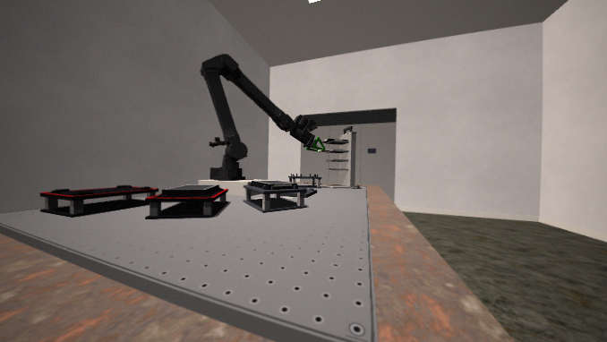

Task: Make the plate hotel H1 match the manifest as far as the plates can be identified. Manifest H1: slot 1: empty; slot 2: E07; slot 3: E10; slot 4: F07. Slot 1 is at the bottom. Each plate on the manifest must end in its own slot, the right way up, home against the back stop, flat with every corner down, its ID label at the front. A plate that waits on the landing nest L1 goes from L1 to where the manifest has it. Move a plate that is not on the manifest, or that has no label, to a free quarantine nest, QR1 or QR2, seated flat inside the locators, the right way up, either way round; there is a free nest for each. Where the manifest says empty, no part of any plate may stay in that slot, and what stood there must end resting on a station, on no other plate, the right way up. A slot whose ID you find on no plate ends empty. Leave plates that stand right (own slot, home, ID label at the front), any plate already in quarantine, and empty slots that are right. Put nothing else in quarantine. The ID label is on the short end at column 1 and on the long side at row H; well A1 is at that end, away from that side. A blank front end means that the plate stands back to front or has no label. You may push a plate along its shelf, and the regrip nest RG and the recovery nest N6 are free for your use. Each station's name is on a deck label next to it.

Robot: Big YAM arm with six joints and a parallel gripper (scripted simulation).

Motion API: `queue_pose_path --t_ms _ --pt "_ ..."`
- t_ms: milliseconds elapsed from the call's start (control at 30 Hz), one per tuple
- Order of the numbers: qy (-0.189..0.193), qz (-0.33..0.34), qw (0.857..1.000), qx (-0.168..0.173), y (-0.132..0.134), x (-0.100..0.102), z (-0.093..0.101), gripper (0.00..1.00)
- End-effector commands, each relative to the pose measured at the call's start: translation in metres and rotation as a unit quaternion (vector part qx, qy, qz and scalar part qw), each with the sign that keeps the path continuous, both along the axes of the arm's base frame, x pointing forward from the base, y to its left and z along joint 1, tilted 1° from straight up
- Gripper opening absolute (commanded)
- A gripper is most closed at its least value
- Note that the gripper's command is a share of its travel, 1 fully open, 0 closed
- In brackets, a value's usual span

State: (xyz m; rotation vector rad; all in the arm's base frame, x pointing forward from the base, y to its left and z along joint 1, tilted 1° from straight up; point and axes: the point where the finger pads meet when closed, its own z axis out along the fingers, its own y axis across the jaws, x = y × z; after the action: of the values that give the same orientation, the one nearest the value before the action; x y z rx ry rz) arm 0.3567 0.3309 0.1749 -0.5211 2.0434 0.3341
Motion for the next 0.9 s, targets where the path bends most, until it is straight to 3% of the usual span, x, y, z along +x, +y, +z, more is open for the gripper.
queue_pose_path --t_ms 0,867 --pt "-0.005 0.001 1.0 0.012 0.001 -0.008 0.013 0.86" --pt "-0.004 0.001 1.0 0.012 -0.014 -0.034 0.012 0.86"
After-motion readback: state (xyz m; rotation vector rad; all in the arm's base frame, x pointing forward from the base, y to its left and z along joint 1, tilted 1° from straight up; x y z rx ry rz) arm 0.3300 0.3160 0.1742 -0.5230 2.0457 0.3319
